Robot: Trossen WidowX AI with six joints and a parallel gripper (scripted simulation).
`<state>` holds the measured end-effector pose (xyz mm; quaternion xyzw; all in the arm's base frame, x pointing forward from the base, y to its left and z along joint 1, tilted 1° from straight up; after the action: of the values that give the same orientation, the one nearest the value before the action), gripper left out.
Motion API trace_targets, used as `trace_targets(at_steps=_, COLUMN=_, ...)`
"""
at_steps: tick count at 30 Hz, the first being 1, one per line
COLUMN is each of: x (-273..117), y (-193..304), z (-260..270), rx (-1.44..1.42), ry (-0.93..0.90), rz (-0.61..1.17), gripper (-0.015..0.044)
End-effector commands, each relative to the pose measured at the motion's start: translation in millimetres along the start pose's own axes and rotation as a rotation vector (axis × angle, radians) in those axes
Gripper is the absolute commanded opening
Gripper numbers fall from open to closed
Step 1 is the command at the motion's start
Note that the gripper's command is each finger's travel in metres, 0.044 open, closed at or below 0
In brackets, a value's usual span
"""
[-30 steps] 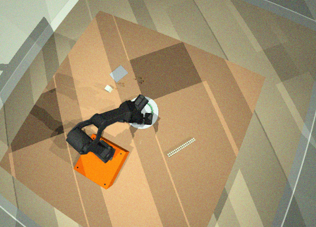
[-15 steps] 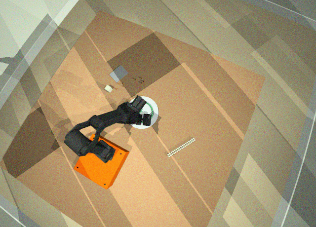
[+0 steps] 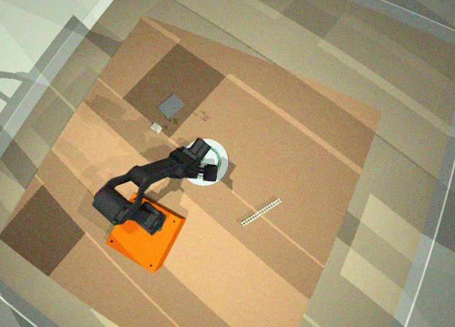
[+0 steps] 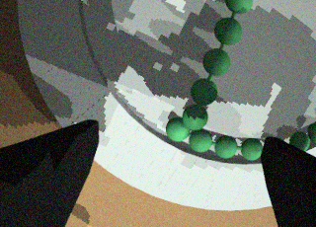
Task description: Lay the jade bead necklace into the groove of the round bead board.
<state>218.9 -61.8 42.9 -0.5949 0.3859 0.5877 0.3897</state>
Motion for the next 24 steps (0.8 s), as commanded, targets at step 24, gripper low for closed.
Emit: trace_targets(at_steps=24, x=-7.9, y=-9.2, z=-4.9, rx=0.015, ry=-0.003, rz=-0.001, gripper=0.0361)
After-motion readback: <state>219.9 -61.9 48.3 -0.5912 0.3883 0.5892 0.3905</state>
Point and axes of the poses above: the point midway between the two fingers, 35 mm back from their tips, its own x axis out along the fingers, its own z axis across the jaws, y = z × x, the point moved 8 cm from there along -x, back along the fingers, and after that the axes turned 8 degrees about -x, right-handed, at the moved point
